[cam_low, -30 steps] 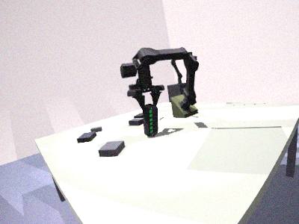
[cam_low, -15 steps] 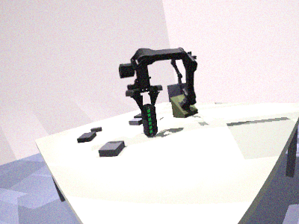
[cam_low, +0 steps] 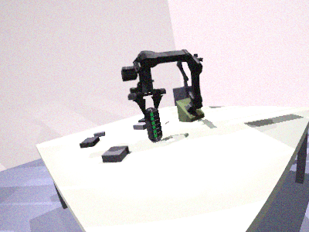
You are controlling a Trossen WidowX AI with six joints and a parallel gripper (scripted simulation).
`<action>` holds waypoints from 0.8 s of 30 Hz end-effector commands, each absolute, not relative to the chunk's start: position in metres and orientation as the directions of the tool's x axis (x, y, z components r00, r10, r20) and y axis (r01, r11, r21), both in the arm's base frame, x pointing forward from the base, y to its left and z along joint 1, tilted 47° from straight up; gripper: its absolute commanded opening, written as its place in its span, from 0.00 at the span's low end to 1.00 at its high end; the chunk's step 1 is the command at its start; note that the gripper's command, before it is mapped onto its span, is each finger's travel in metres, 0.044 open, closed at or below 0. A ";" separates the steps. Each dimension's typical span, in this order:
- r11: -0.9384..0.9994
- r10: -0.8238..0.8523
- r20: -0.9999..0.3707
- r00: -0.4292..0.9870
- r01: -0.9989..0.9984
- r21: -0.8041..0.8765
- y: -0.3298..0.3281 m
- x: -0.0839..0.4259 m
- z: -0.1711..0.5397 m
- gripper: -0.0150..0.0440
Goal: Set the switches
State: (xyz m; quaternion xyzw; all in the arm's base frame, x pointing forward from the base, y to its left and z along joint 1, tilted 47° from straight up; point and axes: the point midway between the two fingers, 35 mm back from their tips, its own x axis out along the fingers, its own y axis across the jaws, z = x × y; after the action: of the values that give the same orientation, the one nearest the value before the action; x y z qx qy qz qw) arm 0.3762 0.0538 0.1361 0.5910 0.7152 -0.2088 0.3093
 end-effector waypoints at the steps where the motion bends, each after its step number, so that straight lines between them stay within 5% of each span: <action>1: 0.227 0.712 -0.690 -0.126 0.972 0.056 0.054 0.375 0.128 0.83; 24: 0.227 0.712 -0.691 -0.126 0.972 0.057 0.044 0.379 0.113 0.83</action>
State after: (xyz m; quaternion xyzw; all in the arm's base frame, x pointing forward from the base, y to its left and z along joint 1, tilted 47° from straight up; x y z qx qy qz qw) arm 0.3800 0.0415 0.1200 0.5912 0.7141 -0.2098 0.3108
